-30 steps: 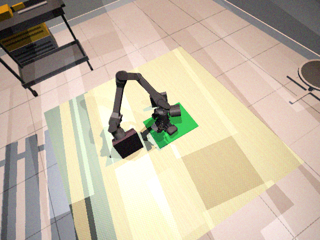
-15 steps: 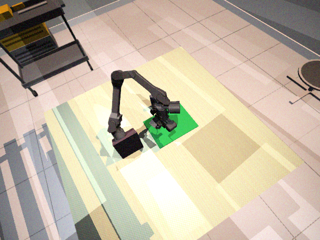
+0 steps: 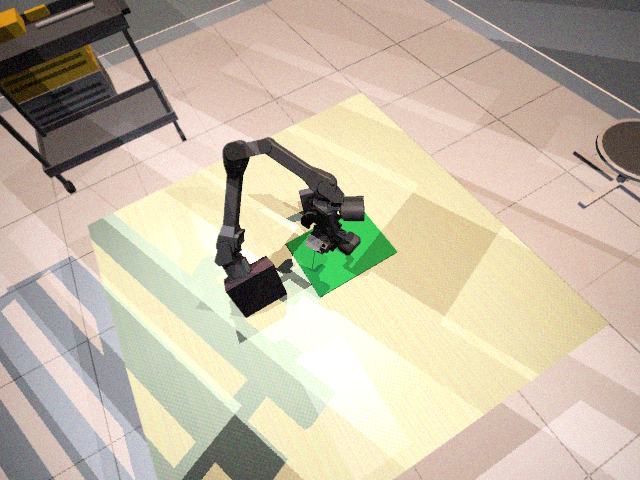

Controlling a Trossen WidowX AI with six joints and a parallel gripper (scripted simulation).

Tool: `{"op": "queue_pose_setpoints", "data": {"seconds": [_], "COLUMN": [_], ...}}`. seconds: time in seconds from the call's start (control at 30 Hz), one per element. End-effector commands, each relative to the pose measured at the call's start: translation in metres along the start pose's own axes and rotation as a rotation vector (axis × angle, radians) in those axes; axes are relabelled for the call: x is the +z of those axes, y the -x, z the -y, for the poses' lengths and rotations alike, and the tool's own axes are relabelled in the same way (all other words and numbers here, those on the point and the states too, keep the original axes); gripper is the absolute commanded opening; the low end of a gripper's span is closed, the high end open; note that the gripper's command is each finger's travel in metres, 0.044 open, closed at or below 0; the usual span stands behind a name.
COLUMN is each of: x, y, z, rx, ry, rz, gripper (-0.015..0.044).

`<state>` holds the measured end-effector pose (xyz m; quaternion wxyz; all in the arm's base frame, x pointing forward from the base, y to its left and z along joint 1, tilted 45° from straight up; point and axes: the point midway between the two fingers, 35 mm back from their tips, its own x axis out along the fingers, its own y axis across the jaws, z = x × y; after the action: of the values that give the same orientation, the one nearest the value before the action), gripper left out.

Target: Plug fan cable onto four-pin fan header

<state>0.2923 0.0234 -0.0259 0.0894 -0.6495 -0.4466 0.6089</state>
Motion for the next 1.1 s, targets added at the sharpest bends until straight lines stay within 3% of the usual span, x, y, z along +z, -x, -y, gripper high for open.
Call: {"op": "queue_pose_setpoints", "data": {"seconds": [0.0, 1.07], "x": [-0.012, -0.099], "y": [0.004, 0.009], "z": [-0.007, -0.035], "rx": [0.007, 0.01], "ry": [0.146, 1.258], "rz": [0.002, 0.005], "gripper": [0.0, 0.0]}}
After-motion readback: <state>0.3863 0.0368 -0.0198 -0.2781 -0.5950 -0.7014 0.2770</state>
